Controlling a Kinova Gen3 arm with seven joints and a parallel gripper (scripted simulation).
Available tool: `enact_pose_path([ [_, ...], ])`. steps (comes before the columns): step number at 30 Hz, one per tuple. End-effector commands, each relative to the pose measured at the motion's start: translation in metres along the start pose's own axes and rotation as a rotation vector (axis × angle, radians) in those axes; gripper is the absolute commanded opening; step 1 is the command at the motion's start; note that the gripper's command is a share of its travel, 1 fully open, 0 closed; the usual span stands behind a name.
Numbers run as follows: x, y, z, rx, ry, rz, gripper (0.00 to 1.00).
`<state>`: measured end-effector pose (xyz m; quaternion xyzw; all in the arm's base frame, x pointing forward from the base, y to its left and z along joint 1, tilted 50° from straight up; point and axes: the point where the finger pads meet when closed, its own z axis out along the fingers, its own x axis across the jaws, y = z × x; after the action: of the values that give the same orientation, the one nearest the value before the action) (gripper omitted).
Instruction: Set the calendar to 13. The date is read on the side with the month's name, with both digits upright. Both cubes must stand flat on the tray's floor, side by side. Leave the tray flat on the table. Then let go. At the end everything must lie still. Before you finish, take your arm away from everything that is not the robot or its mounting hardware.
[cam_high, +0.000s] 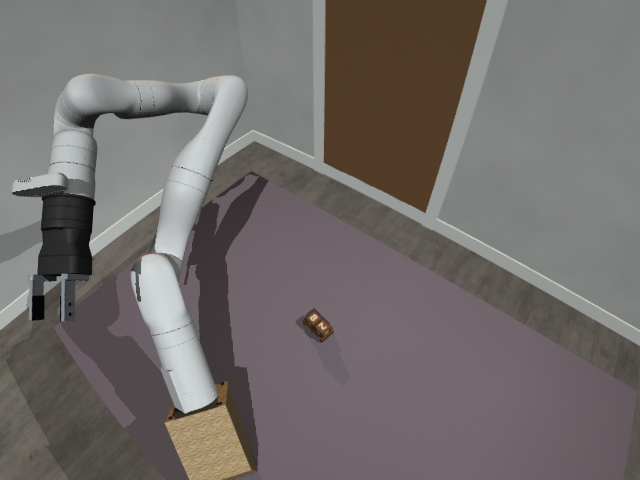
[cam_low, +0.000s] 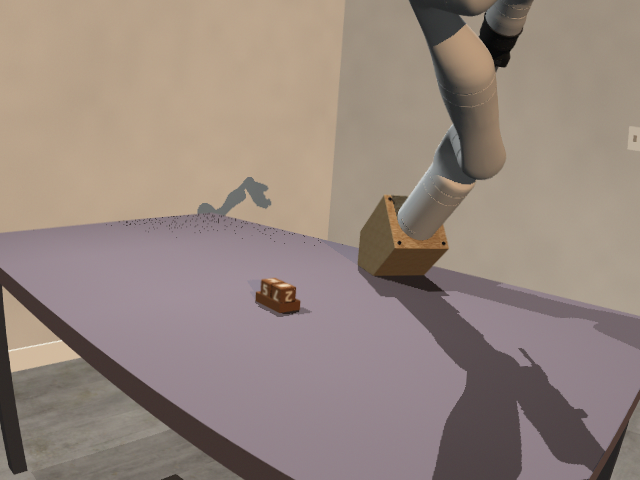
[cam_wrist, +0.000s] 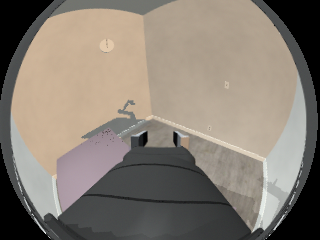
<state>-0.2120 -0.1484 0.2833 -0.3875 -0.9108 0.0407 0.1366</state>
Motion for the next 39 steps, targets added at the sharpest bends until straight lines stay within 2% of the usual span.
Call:
enact_pose_path([
  [1,-0.051,-0.009,0.024,-0.05,-0.088,-0.093,1.0],
  [3,-0.051,-0.009,0.024,-0.05,-0.088,-0.093,1.0],
  [5,-0.097,-0.006,0.034,-0.084,-0.153,-0.157,1.0],
  [8,-0.163,0.012,0.045,-0.146,-0.241,-0.246,1.0],
  [9,-0.163,0.012,0.045,-0.146,-0.241,-0.246,1.0],
  [12,-0.222,0.042,0.051,-0.221,-0.313,-0.325,1.0],
  [13,-0.222,0.042,0.051,-0.221,-0.313,-0.325,1.0],
  [18,-0.299,0.112,0.054,-0.361,-0.399,-0.435,1.0],
  [20,-0.299,0.112,0.054,-0.361,-0.399,-0.435,1.0],
  [24,-0.338,0.176,0.052,-0.478,-0.435,-0.505,1.0],
  [29,-0.365,0.253,0.046,-0.618,-0.447,-0.571,1.0],
  [35,-0.372,0.332,0.038,-0.761,-0.426,-0.624,1.0],
  [37,-0.372,0.332,0.038,-0.761,-0.426,-0.624,1.0],
  [39,-0.371,0.354,0.035,-0.8,-0.415,-0.636,1.0],
])
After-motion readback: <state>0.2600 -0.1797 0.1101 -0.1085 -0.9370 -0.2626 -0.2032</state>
